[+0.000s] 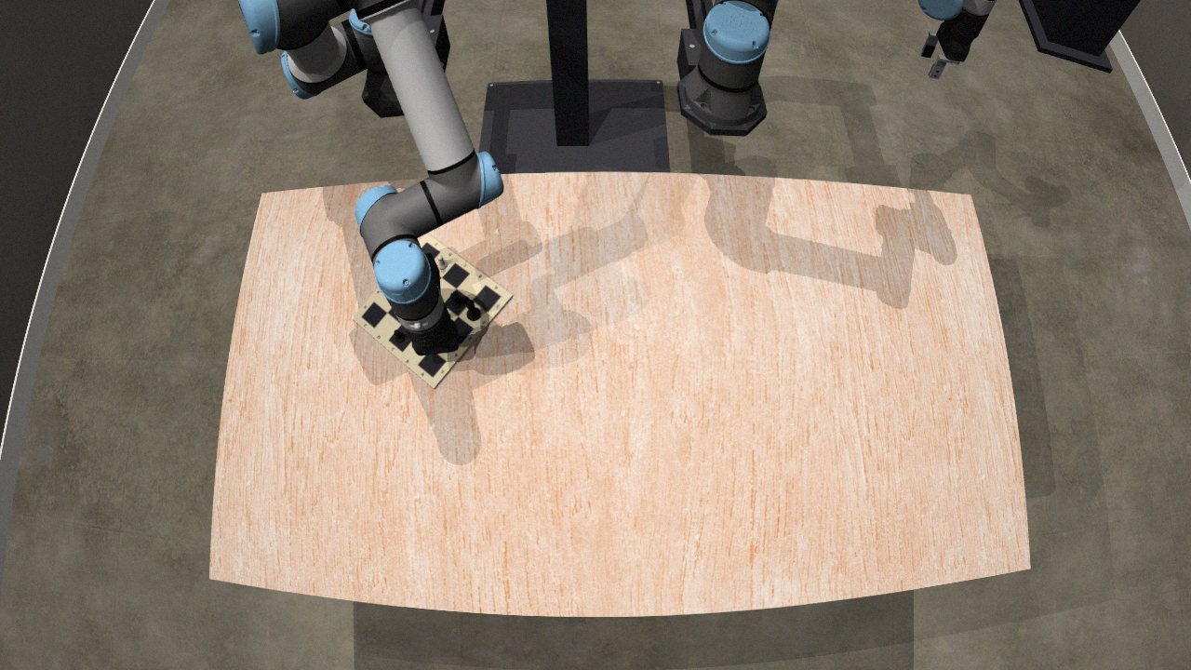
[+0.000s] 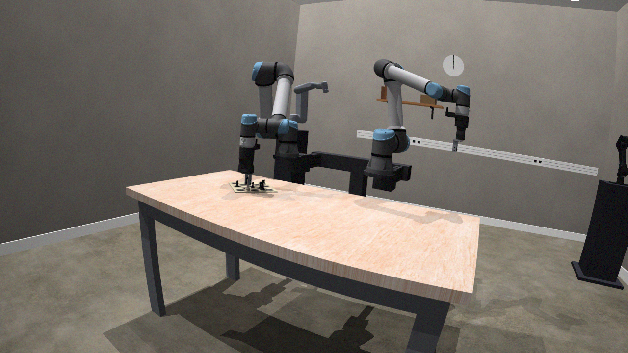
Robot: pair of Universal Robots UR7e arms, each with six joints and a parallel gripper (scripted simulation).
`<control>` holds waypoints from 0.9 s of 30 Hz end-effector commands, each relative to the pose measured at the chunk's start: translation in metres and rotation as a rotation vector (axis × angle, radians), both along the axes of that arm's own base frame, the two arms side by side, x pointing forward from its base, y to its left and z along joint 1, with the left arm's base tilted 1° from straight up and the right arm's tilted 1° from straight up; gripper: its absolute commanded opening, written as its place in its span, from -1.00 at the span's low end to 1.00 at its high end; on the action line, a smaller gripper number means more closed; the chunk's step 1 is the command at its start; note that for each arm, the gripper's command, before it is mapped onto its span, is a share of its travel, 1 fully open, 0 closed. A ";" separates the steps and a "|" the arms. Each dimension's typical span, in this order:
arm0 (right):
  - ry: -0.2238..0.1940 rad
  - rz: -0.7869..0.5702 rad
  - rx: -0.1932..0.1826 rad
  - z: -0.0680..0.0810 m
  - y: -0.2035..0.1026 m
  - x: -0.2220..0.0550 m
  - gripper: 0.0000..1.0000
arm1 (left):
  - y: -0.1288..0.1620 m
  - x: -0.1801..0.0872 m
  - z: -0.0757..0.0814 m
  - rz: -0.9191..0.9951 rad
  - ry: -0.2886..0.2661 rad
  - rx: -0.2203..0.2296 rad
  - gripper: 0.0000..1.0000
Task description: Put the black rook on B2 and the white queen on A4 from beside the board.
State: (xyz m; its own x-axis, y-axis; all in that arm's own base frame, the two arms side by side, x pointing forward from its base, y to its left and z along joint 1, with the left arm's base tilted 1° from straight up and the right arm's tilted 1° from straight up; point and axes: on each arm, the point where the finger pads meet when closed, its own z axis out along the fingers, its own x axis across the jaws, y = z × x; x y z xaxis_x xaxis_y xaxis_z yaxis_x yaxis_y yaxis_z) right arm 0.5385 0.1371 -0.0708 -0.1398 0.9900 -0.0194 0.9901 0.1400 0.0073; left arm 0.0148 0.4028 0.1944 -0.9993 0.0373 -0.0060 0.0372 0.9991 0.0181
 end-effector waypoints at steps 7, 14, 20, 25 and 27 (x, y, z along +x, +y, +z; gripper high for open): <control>-0.002 0.000 0.001 -0.001 0.000 0.001 -1.00 | 0.000 0.000 0.000 0.000 0.000 0.001 1.00; -0.002 0.000 0.001 -0.003 0.000 0.001 -1.00 | 0.000 0.000 0.000 0.000 0.000 0.001 1.00; -0.002 0.000 0.001 -0.003 0.000 0.001 -1.00 | 0.000 0.000 0.000 0.000 0.000 0.001 1.00; -0.002 0.000 0.001 -0.003 0.000 0.001 -1.00 | 0.000 0.000 0.000 0.000 0.000 0.001 1.00; -0.002 0.000 0.001 -0.003 0.000 0.001 -1.00 | 0.000 0.000 0.000 0.000 0.000 0.001 1.00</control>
